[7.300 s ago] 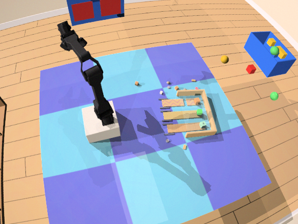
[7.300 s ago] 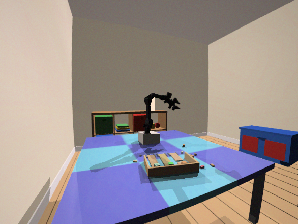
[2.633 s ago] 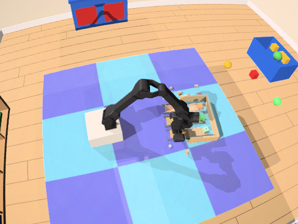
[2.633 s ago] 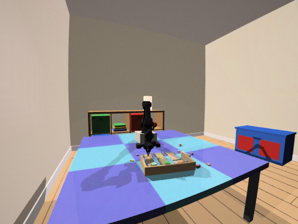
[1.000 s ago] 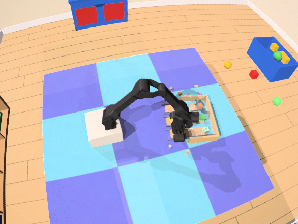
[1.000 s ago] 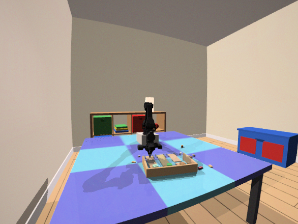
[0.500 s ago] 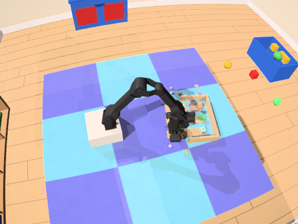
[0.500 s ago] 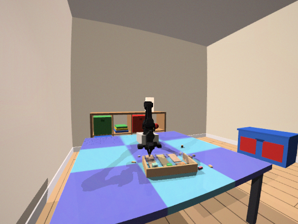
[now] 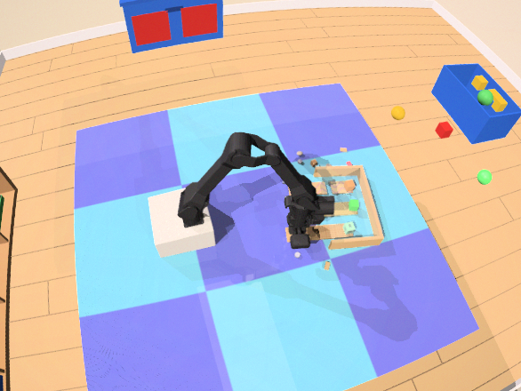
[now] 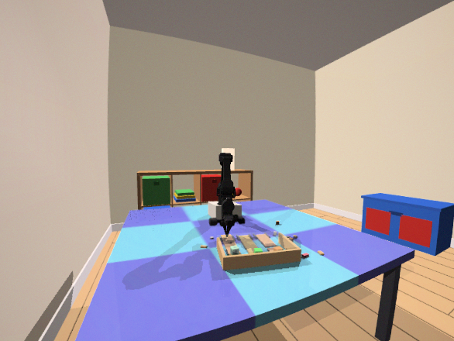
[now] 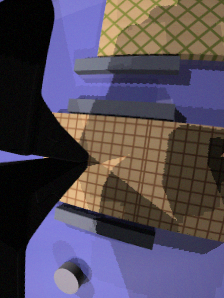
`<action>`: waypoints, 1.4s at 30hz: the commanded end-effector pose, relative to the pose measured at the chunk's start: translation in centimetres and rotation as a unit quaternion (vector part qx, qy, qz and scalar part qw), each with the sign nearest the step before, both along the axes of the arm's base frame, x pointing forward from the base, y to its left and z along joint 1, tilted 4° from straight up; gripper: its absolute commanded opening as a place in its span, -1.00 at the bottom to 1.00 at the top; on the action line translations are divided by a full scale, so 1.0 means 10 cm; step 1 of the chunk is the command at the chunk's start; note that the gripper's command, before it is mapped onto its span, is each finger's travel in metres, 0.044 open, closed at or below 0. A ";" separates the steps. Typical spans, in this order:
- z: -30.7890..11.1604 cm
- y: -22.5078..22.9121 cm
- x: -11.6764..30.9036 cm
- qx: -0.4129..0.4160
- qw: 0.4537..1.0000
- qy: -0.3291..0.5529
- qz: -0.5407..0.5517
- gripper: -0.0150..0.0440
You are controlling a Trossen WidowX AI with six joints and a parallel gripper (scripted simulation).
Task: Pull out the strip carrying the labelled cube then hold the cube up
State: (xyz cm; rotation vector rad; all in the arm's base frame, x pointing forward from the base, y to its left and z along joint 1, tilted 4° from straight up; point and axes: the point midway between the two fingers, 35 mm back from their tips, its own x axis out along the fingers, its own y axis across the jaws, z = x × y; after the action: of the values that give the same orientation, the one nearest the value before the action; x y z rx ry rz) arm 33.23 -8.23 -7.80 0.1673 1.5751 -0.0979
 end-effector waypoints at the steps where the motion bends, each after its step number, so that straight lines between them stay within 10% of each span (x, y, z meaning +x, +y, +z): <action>1: -0.04 0.02 -0.12 0.000 1.000 0.011 0.003 -0.49; 42: -0.03 0.12 -0.74 0.000 1.000 0.013 0.003 -0.49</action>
State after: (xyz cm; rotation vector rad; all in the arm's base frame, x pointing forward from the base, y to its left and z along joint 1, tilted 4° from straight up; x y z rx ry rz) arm 27.09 -7.20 -7.73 0.1670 1.5742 -0.0981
